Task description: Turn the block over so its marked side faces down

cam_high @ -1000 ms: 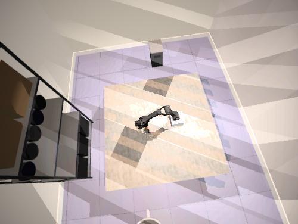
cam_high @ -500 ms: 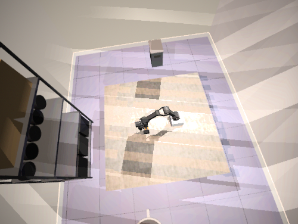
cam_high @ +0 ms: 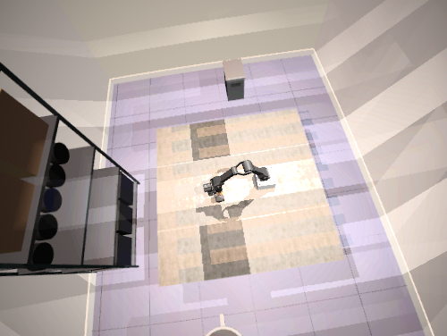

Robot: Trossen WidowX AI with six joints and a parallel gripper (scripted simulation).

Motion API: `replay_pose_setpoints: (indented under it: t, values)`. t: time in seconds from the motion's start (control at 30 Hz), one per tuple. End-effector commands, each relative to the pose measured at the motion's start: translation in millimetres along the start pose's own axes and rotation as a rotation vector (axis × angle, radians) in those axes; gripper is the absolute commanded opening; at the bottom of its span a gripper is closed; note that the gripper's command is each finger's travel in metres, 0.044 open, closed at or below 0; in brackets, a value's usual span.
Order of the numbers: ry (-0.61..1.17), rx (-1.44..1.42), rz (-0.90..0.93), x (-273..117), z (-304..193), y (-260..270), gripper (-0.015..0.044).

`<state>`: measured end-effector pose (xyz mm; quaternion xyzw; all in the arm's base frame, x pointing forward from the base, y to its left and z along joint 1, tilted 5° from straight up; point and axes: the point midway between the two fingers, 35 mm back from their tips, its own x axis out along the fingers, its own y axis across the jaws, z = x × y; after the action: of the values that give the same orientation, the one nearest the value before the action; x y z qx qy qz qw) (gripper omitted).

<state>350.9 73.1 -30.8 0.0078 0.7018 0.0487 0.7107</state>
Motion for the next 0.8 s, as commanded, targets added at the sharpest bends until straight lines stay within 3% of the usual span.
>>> replay_pose_setpoints:
  t: [0.0,0.33,0.77]
  values:
    - [0.015,0.005,0.001,7.9,-4.0,-0.2,0.0440]
    - [0.015,0.005,0.001,7.9,-4.0,-0.2,0.0177]
    - [0.015,0.005,0.001,7.9,-4.0,-0.2,0.0091]
